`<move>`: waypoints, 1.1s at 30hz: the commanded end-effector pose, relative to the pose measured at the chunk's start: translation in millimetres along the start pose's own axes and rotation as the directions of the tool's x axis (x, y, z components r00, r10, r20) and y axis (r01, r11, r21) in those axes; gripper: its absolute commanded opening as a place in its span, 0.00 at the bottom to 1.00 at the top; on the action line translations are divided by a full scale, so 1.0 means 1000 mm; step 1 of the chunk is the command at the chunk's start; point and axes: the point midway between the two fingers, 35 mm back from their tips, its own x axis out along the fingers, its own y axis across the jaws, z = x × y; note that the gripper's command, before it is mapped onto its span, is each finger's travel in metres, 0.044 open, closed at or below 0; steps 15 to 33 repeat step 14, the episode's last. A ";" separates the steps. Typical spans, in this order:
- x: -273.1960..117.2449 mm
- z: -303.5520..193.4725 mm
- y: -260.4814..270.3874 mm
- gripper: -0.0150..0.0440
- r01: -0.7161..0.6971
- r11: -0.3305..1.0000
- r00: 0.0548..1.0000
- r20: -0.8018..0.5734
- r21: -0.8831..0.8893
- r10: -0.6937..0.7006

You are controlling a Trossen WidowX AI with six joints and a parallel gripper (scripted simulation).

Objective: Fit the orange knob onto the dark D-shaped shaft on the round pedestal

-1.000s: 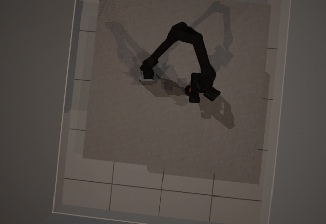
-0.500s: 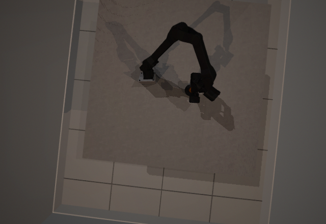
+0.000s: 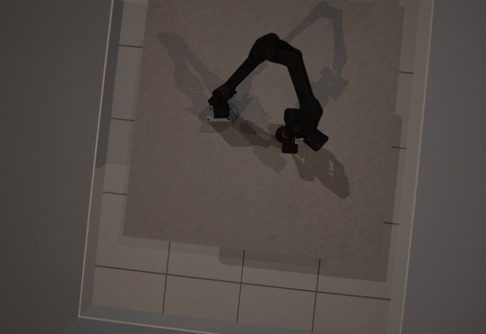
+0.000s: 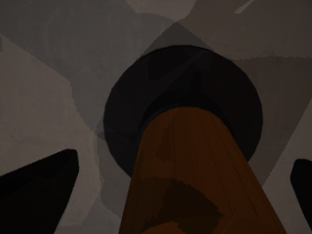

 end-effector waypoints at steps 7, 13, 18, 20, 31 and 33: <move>-0.096 0.000 -0.001 1.00 0.006 1.000 1.000 0.002 -0.001 -0.006; -0.096 0.003 -0.003 1.00 0.006 1.000 1.000 0.002 -0.001 -0.006; -0.096 0.003 -0.003 1.00 0.006 1.000 1.000 0.002 -0.001 -0.006; -0.096 0.003 -0.003 1.00 0.006 1.000 1.000 0.002 -0.001 -0.006; -0.096 0.003 -0.003 1.00 0.006 1.000 1.000 0.002 -0.001 -0.006; -0.096 0.003 -0.003 1.00 0.006 1.000 1.000 0.002 -0.001 -0.006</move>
